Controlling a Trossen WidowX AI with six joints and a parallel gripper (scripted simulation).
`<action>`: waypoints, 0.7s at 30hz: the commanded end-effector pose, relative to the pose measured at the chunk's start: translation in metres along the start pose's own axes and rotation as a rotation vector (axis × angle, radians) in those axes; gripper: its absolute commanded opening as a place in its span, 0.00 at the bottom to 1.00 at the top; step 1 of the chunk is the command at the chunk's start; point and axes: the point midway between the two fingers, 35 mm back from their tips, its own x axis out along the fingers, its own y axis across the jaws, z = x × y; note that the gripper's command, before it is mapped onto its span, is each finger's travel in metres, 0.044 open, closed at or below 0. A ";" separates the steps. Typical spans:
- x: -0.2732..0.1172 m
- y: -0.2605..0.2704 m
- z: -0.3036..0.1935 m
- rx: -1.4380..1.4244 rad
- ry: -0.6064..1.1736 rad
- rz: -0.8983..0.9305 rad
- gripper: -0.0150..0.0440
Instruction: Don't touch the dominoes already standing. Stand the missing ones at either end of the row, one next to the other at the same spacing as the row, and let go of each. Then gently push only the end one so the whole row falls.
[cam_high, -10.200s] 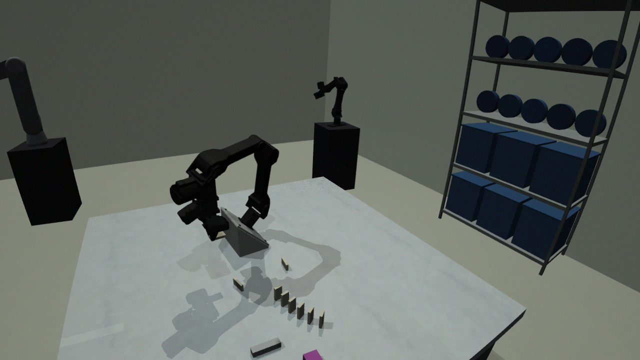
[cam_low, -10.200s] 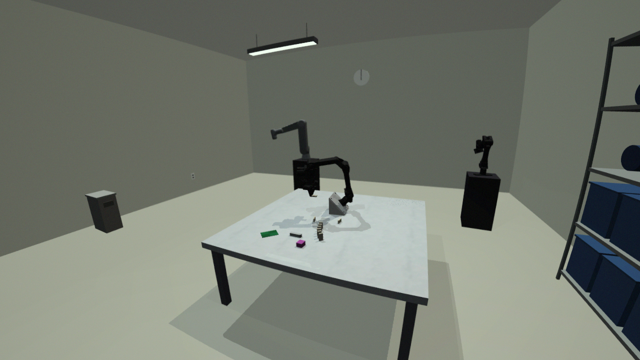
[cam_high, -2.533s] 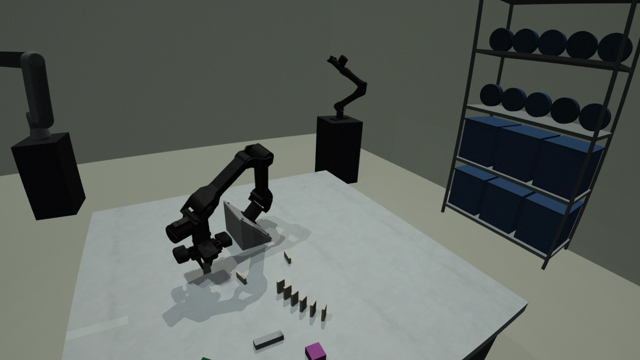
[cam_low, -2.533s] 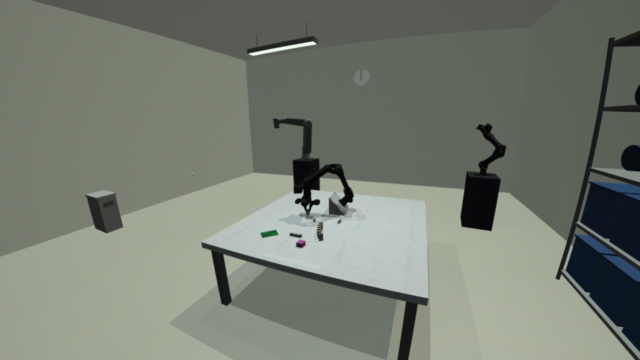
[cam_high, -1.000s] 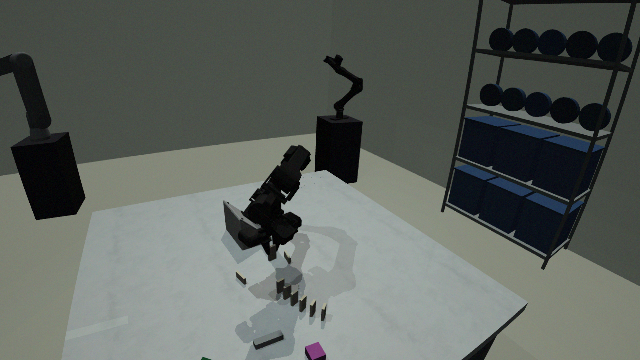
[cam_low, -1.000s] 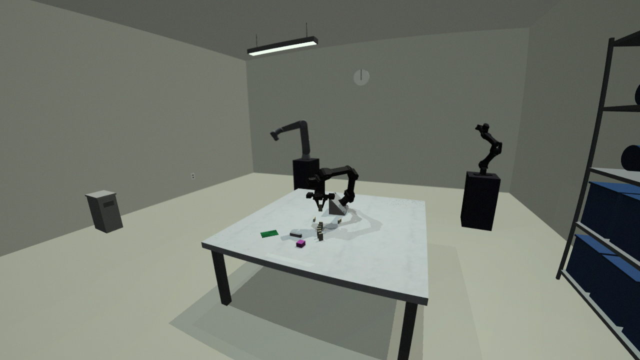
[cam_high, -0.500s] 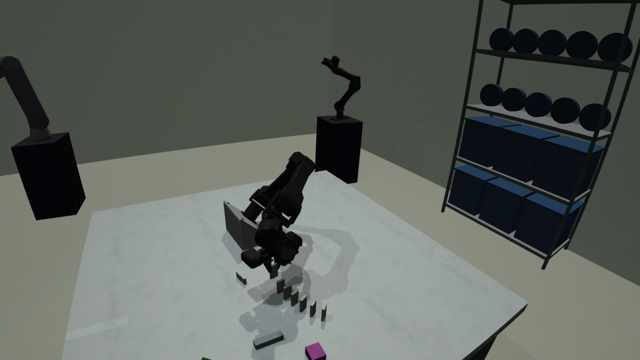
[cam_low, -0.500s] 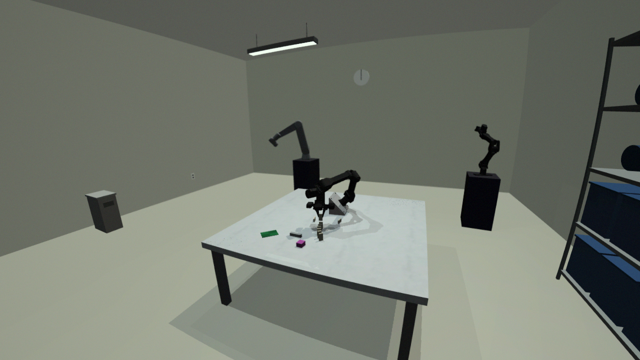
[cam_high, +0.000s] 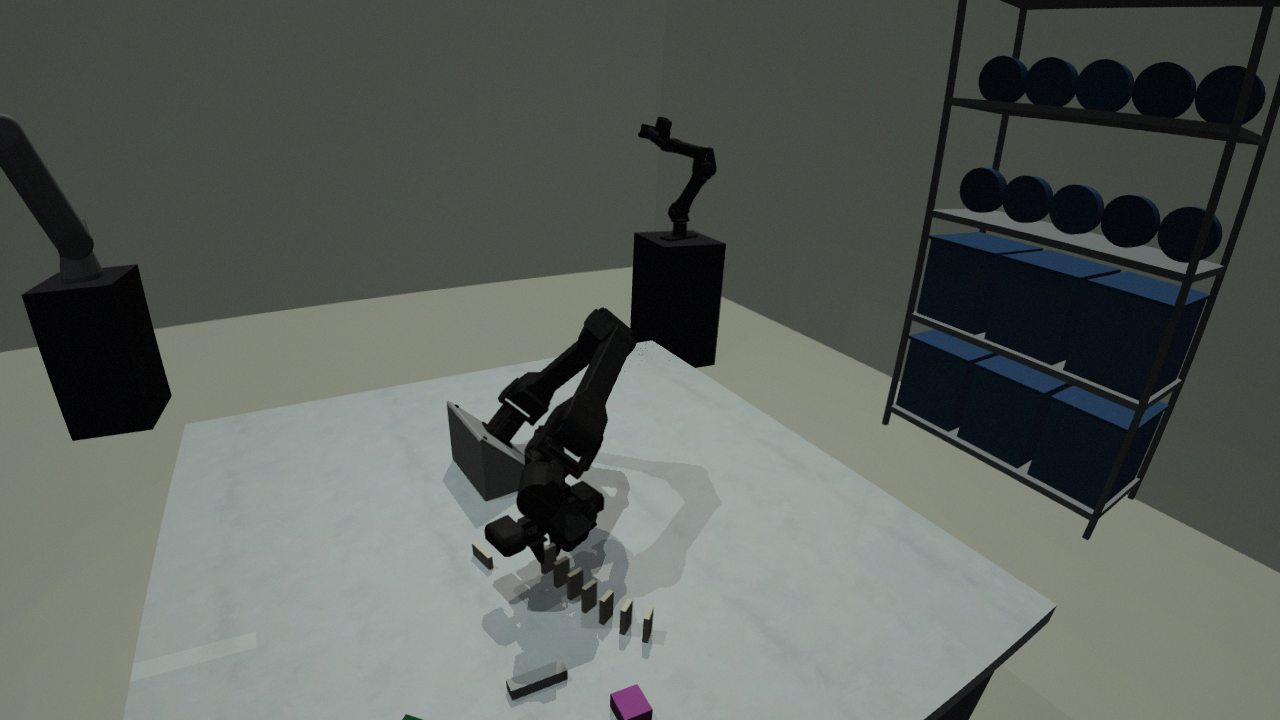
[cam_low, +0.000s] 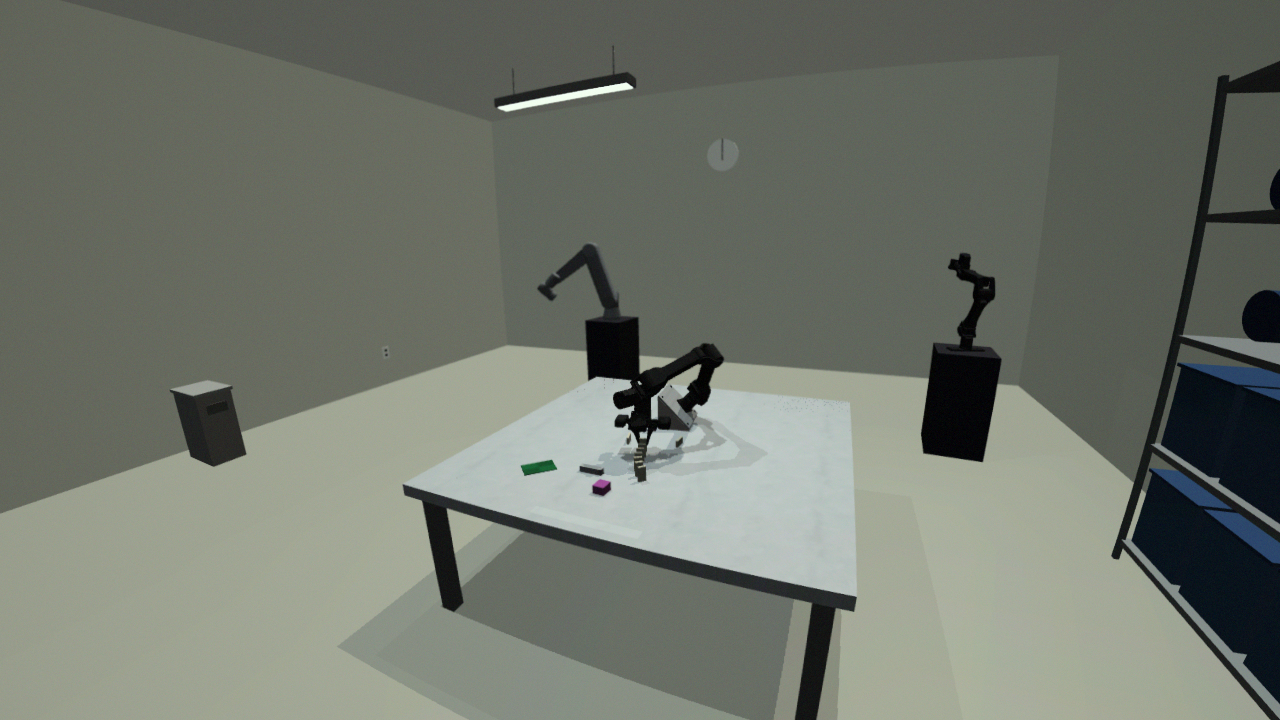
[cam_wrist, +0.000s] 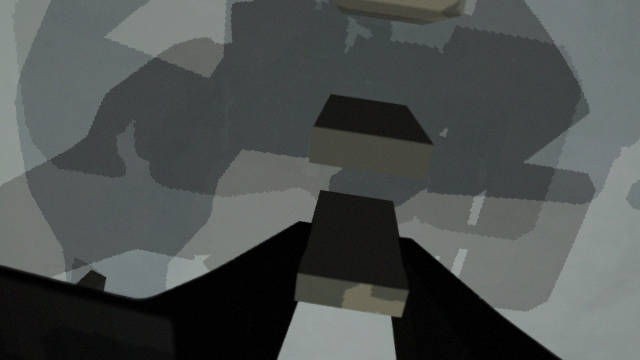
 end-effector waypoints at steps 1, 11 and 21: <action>0.002 0.001 -0.001 0.005 0.000 0.004 0.44; 0.002 0.001 -0.001 0.005 0.000 0.004 0.75; -0.007 0.000 0.001 0.011 -0.001 0.003 1.00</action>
